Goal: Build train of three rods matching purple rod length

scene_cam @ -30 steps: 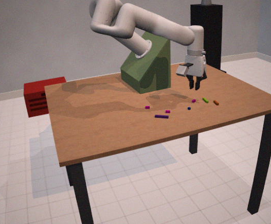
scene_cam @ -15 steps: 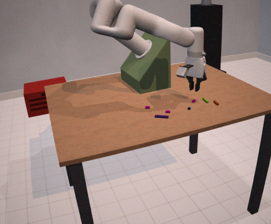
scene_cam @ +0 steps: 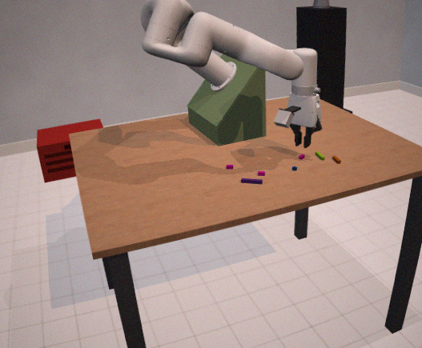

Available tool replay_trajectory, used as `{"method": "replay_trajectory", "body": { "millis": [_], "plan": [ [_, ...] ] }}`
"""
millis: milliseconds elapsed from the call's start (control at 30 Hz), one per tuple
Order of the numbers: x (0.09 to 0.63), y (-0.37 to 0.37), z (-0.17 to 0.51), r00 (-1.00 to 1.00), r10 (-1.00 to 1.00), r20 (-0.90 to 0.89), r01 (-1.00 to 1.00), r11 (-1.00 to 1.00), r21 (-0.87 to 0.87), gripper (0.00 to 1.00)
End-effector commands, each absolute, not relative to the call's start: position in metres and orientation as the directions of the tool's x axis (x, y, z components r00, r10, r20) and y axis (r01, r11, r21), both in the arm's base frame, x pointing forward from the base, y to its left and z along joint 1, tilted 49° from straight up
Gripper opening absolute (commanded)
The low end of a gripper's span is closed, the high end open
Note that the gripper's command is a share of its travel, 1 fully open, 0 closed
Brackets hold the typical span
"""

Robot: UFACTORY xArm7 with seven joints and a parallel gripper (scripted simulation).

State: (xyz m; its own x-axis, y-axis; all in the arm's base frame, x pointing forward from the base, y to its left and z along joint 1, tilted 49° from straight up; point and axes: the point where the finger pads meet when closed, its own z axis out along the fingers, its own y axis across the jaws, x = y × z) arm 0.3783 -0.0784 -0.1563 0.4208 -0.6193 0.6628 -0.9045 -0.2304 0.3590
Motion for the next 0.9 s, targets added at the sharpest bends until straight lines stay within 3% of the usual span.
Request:
{"method": "replay_trajectory", "body": {
  "millis": [0,867],
  "plan": [
    [0.379,-0.080,-0.160,0.421,-0.620,0.662,-0.905,-0.234,0.356,0.24],
    [0.378,-0.095,-0.174,0.421,-0.620,0.662,-0.905,-0.234,0.356,0.24]
  ]
}}
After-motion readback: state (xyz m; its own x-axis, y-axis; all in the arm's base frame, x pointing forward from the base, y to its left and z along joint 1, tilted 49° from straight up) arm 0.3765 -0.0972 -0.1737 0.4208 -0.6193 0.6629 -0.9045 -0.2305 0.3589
